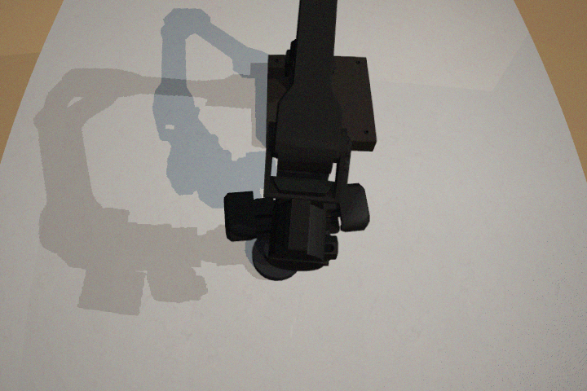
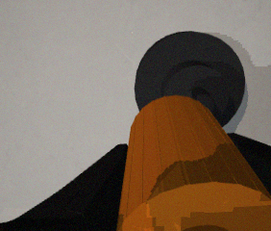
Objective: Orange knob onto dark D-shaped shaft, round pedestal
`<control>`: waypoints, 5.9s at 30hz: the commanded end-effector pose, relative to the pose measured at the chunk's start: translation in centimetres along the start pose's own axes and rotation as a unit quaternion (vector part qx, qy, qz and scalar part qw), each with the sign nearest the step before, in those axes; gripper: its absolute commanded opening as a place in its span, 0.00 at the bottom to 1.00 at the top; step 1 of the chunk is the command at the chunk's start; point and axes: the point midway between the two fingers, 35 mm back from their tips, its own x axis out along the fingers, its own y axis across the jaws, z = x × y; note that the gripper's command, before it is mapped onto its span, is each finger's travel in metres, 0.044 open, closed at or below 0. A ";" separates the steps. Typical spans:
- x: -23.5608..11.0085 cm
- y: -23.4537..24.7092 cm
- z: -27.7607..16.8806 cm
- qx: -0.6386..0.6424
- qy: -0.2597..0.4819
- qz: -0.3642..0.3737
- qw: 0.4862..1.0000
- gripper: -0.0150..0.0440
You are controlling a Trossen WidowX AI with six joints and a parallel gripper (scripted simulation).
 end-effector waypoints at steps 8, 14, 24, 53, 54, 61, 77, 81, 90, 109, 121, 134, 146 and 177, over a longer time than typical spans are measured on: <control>1.0 -2.1 0.0 -0.007 -0.002 -0.001 1.000 0.25; 2.4 -2.1 0.1 -0.007 -0.002 -0.001 1.000 0.25; 3.0 -2.1 0.1 -0.004 -0.002 -0.001 1.000 0.25; 3.5 -2.1 0.0 -0.004 -0.002 -0.001 1.000 0.25; 3.3 -2.1 0.0 -0.004 -0.002 -0.001 1.000 0.25; 2.9 -2.1 0.0 -0.017 -0.002 -0.001 1.000 0.25; 3.3 -2.2 0.3 -0.108 -0.002 -0.001 0.994 0.25; 3.4 -2.1 0.1 -0.108 -0.002 -0.001 0.994 0.25; 3.4 -2.0 -0.1 -0.108 -0.002 -0.001 0.994 0.25; 2.9 -2.2 0.2 -0.191 -0.002 -0.001 0.981 0.25; 3.1 -2.1 0.1 -0.212 -0.002 -0.001 0.977 0.25; 3.3 -2.1 0.1 -0.212 -0.002 -0.001 0.977 0.25; 3.0 -2.2 0.2 -0.212 -0.002 -0.001 0.977 0.25; 3.4 -2.1 0.2 -0.313 -0.002 -0.001 0.950 0.25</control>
